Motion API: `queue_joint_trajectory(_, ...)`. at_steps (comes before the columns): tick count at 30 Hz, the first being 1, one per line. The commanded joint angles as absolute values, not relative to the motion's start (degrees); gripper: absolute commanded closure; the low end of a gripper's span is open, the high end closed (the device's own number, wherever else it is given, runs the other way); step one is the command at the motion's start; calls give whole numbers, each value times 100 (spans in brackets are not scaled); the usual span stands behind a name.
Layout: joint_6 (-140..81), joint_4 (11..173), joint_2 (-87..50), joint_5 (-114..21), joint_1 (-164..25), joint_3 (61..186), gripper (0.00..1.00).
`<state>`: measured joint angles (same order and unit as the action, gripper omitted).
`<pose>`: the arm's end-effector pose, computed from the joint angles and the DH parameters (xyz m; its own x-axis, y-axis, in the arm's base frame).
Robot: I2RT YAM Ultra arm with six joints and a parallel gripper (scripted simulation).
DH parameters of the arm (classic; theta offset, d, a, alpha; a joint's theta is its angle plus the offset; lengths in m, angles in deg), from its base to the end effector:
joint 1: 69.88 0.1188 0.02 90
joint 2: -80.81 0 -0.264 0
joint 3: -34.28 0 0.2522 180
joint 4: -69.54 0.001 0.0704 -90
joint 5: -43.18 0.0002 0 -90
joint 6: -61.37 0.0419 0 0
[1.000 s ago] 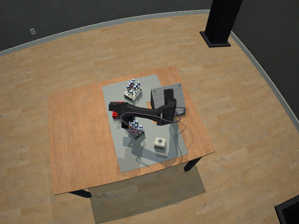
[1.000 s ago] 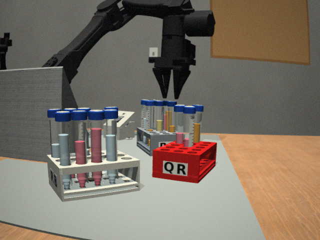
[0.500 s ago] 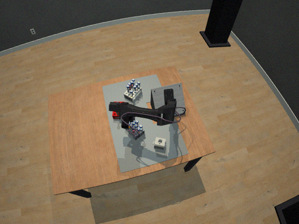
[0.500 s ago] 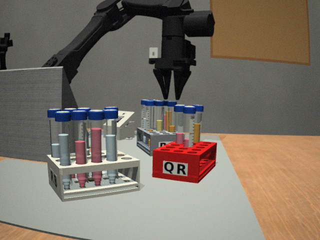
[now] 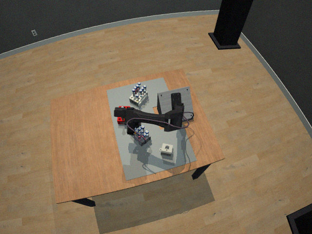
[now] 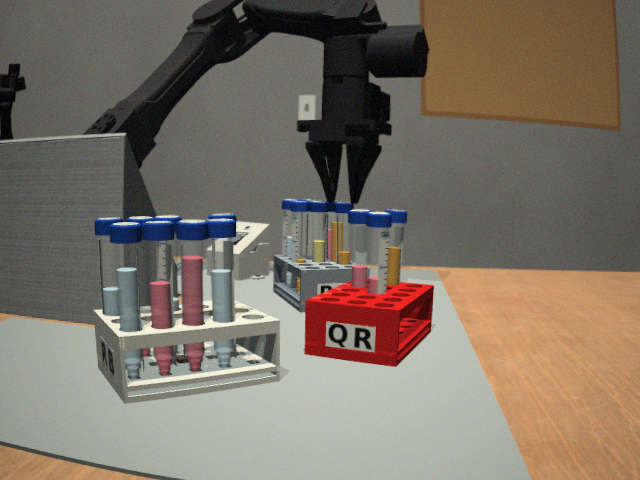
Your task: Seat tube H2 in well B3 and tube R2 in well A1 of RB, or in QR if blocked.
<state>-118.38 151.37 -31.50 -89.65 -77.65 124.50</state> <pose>0.3303 -0.0153 0.1701 -0.2654 -0.7040 -0.6588 -0.9606 0.1343 0.2434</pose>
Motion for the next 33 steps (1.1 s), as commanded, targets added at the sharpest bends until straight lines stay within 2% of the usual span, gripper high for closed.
queue_joint_trajectory(1, -11771, 15034, -3010, -9074, -7766, 12332, 70)
queue_joint_trajectory(30, -11647, 14847, -2993, -9096, -7688, 12208, 70)
queue_joint_trajectory(31, -11649, 14847, -2993, -9096, -7688, 12208, 100)
queue_joint_trajectory(33, -11653, 14851, -2993, -9096, -7688, 12207, 100)
